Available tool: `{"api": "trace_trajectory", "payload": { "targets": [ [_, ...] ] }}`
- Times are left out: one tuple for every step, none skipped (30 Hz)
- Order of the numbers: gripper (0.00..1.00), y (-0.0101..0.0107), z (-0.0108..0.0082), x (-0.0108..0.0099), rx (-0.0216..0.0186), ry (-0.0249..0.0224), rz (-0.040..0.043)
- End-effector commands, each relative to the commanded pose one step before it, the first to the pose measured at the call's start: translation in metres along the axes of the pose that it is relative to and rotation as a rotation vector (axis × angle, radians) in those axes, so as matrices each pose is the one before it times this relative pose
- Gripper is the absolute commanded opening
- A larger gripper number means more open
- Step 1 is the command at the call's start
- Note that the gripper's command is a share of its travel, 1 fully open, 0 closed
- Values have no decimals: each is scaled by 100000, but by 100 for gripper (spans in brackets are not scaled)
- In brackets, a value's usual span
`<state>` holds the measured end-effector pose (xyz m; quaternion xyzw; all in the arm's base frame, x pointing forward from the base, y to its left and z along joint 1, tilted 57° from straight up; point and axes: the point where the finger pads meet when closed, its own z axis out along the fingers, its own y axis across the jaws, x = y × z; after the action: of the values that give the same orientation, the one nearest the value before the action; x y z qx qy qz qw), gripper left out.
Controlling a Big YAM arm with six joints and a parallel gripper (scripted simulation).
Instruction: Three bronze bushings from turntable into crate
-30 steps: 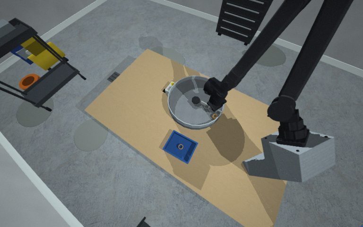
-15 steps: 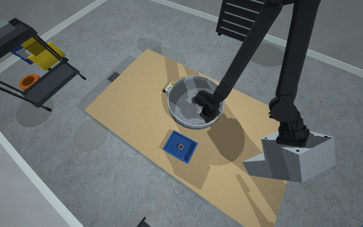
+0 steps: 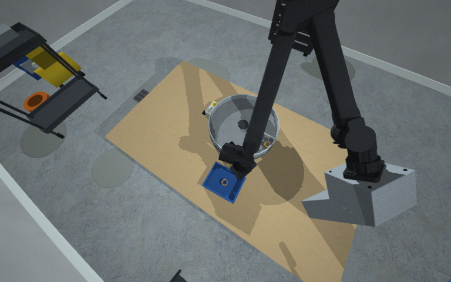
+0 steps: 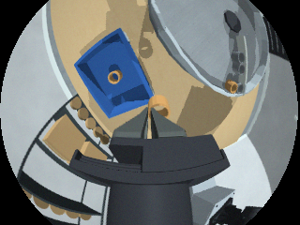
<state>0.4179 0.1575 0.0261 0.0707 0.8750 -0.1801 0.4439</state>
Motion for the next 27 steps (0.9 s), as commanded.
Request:
{"api": "trace_trajectory", "payload": {
  "targets": [
    [0, 3303, -322, 622, -781, 526, 4712],
    [0, 802, -10, 256, -30, -41, 1],
    [0, 751, -9, 239, -29, -38, 2],
    [0, 695, -9, 222, -28, -35, 3],
    [0, 636, -8, 203, -26, -31, 4],
    [0, 575, -8, 184, -24, -28, 4],
    [0, 512, -7, 164, -22, -25, 4],
    [0, 448, -6, 143, -19, -21, 4],
    [0, 385, -5, 123, -17, -18, 4],
    [0, 322, -5, 103, -14, -15, 3],
    [0, 263, -4, 84, -12, -12, 3],
    [0, 206, -3, 66, -9, -9, 2],
    [0, 0, 0, 0, 0, 0, 0],
    [0, 0, 0, 0, 0, 0, 0],
    [0, -556, 423, -993, 1150, -269, 2595],
    [0, 319, -102, 448, -297, 161, -965],
    [0, 229, -23, 472, -132, 261, -994],
    [0, 156, -82, 133, -338, 119, -268],
    [0, 52, -41, 21, -92, -31, -65],
    [0, 17, -57, -98, -119, -108, 179],
    [0, -12, -57, -88, -172, -170, 312],
    [0, -87, -5, 78, 41, 41, -76],
    [0, -42, 3, 48, 48, 49, -91],
    [0, -7, 0, 8, 7, 8, -16],
    [0, 0, 0, 0, 1, 0, 1],
    [0, 0, 0, 0, -1, -1, 1],
    [0, 0, 0, 0, 0, 0, -1]
  ]
}}
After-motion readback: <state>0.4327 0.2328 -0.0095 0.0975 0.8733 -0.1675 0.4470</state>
